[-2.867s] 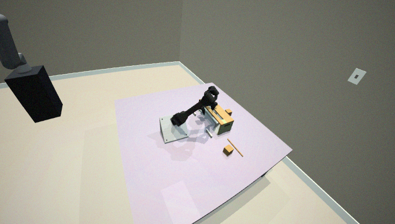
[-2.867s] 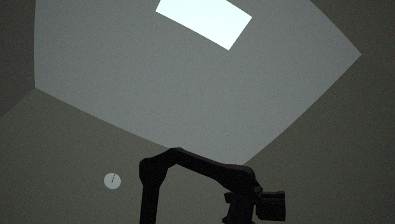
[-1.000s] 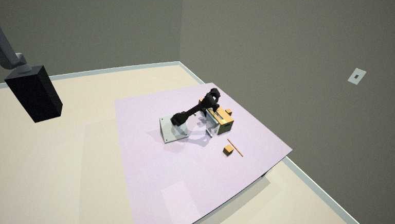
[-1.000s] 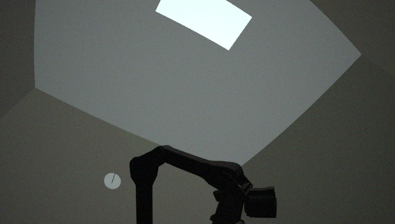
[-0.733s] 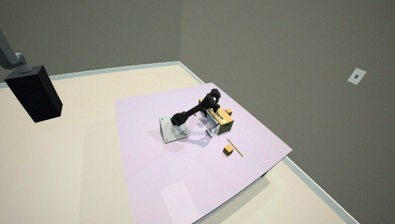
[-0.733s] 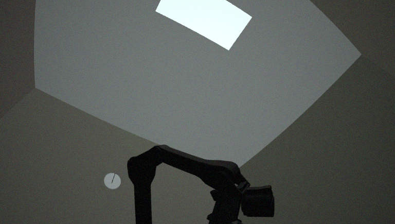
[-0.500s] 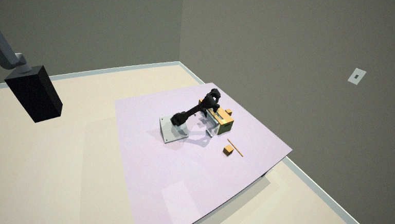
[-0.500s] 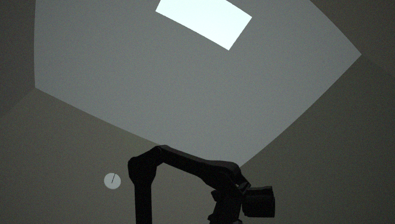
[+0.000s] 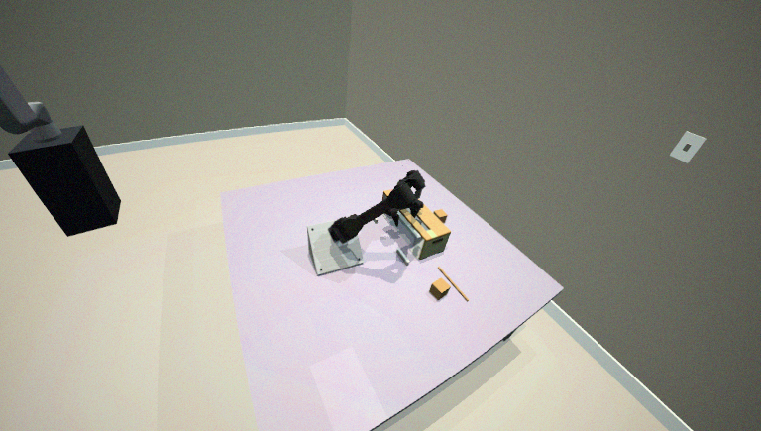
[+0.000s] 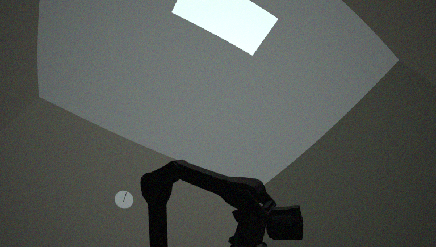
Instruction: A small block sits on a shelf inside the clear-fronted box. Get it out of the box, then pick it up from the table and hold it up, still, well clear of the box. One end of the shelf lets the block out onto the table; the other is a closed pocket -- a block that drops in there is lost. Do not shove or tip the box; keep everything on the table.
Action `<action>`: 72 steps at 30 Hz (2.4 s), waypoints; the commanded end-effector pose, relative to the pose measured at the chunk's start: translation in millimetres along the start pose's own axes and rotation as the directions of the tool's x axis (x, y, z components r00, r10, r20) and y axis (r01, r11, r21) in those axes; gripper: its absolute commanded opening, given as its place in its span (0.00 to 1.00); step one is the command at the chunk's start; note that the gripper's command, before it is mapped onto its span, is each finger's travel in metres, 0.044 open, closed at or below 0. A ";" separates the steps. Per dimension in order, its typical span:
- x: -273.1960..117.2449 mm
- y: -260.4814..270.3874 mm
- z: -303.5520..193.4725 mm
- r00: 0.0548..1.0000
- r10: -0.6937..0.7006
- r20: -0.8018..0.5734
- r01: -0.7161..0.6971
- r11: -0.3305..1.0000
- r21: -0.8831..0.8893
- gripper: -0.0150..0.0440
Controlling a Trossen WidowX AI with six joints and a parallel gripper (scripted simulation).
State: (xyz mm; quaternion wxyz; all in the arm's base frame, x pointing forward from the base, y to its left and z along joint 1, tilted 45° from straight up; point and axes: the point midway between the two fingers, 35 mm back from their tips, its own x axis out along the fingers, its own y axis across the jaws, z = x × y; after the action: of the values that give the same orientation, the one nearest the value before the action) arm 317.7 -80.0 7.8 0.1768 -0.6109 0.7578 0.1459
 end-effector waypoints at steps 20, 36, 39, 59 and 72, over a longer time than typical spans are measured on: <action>9.8 -0.4 -27.3 1.000 0.000 -0.002 0.000 1.000 0.000 0.93; 16.2 -0.6 -45.8 1.000 0.000 -0.003 0.000 1.000 -0.001 0.93; 16.5 -0.6 -46.4 1.000 0.000 -0.003 0.000 1.000 -0.001 0.93; 13.5 0.4 -37.8 1.000 0.000 -0.003 0.000 1.000 -0.001 0.93; 22.6 0.2 -64.2 1.000 0.000 -0.004 0.000 1.000 -0.001 0.93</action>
State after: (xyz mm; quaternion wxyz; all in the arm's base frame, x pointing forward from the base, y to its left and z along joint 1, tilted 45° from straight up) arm 309.1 -120.0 49.0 0.1762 -0.6116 0.7570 0.1478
